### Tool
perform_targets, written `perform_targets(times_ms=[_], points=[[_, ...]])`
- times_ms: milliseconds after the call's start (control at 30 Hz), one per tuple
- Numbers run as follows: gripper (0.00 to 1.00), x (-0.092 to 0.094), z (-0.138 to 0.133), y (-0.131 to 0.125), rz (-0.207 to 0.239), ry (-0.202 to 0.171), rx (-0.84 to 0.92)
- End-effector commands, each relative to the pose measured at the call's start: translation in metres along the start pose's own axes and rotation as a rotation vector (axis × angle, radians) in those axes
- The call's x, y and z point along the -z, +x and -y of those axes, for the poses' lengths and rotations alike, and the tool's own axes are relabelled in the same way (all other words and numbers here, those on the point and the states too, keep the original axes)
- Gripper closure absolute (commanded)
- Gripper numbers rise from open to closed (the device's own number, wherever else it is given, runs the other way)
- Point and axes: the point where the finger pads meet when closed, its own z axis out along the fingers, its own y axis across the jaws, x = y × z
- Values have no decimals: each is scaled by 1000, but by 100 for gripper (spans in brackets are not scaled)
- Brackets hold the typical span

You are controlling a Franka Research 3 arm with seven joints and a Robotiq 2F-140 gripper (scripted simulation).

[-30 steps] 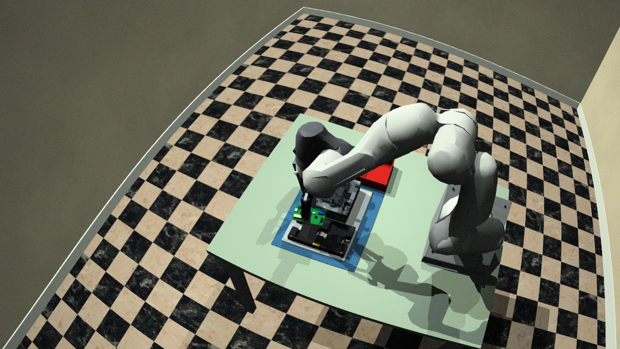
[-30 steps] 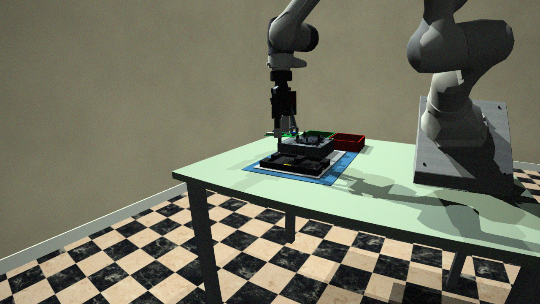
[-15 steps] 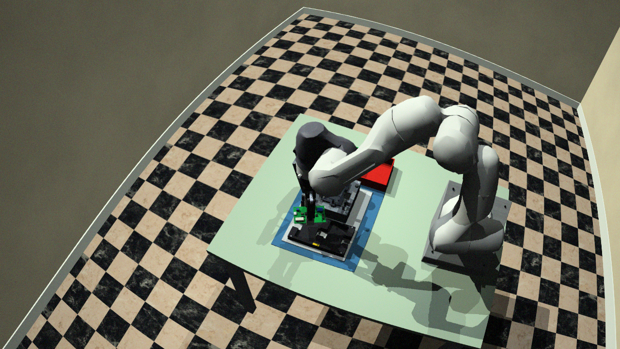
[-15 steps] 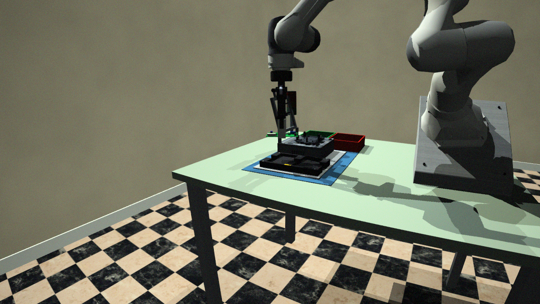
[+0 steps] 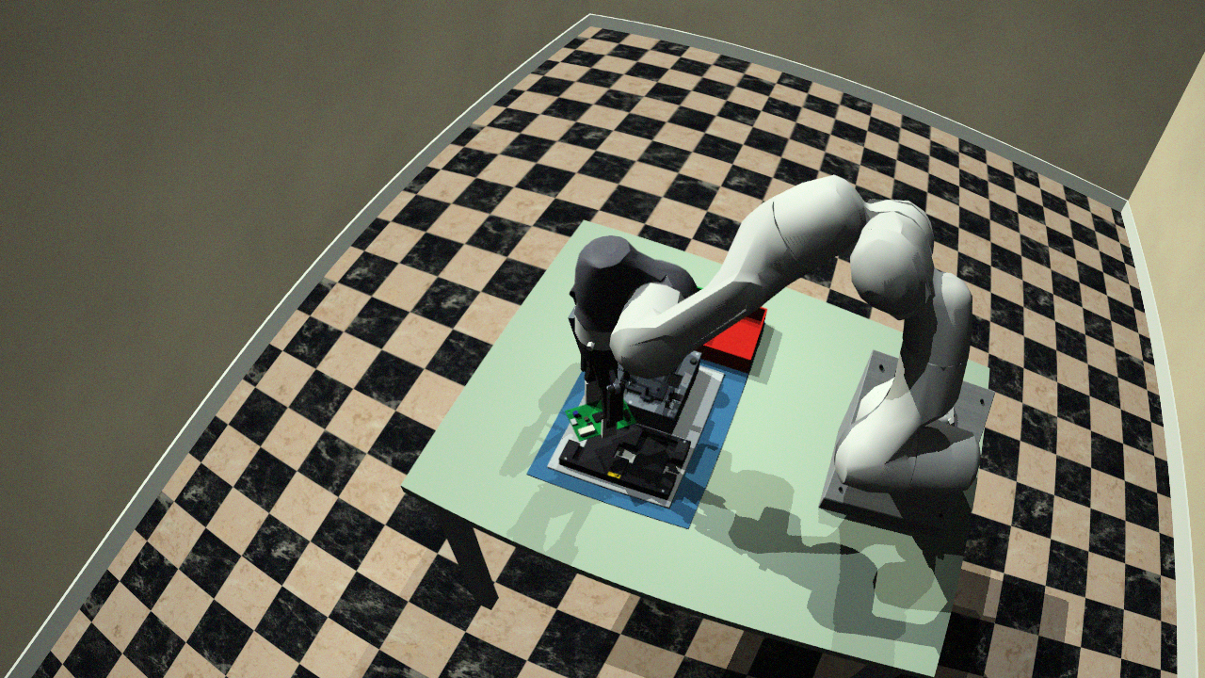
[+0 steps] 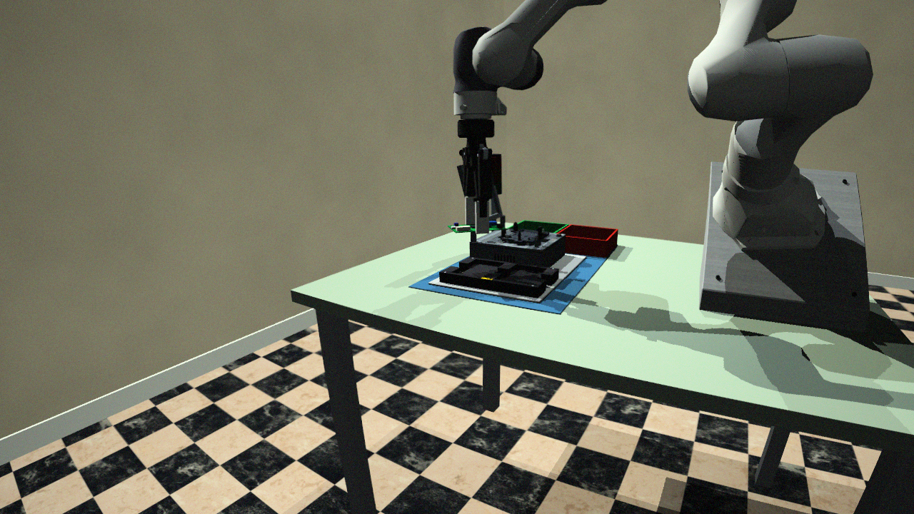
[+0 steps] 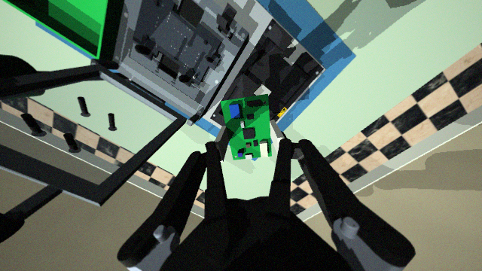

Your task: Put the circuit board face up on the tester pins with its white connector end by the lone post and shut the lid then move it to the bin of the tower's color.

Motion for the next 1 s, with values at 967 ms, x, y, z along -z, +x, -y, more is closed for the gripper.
perform_targets(times_ms=[967], points=[[54,1,1,2,-12,1,695]])
